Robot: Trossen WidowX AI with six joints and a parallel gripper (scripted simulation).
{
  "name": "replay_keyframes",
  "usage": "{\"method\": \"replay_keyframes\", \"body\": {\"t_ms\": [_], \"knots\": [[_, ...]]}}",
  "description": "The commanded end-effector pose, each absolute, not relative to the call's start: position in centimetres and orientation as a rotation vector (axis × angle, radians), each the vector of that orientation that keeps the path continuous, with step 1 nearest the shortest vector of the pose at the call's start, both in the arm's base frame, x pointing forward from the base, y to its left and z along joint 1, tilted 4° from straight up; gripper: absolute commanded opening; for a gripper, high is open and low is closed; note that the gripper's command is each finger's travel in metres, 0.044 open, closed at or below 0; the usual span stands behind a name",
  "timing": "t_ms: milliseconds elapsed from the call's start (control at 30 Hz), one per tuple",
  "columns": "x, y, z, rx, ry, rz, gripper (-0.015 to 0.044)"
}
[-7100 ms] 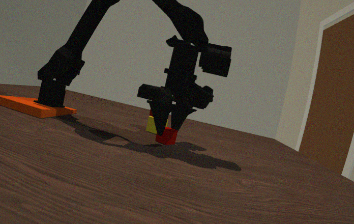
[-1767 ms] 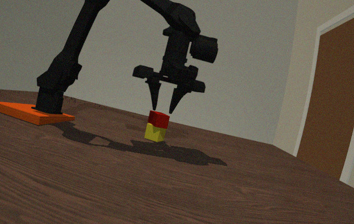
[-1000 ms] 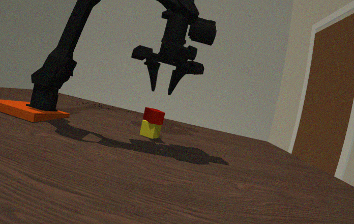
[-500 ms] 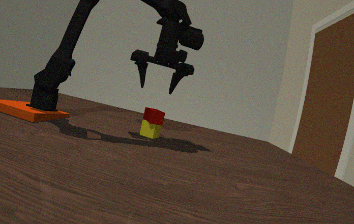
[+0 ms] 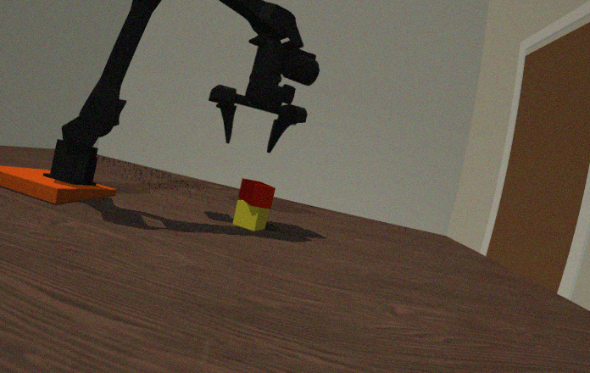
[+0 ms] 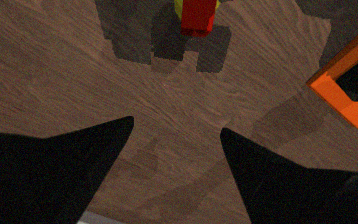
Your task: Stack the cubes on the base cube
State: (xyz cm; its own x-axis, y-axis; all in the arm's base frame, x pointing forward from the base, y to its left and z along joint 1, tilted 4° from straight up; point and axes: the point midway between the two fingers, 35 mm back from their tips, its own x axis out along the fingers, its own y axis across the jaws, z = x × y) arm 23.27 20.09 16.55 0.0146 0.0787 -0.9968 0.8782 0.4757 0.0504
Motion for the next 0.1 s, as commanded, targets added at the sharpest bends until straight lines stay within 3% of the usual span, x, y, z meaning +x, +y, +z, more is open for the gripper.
{"method": "replay_keyframes", "body": {"t_ms": [0,67], "knots": [[23.22,20.11,16.58,0.902,1.431,-0.78,0.04],[23.22,20.11,16.58,0.902,1.431,-0.78,0.04]]}}
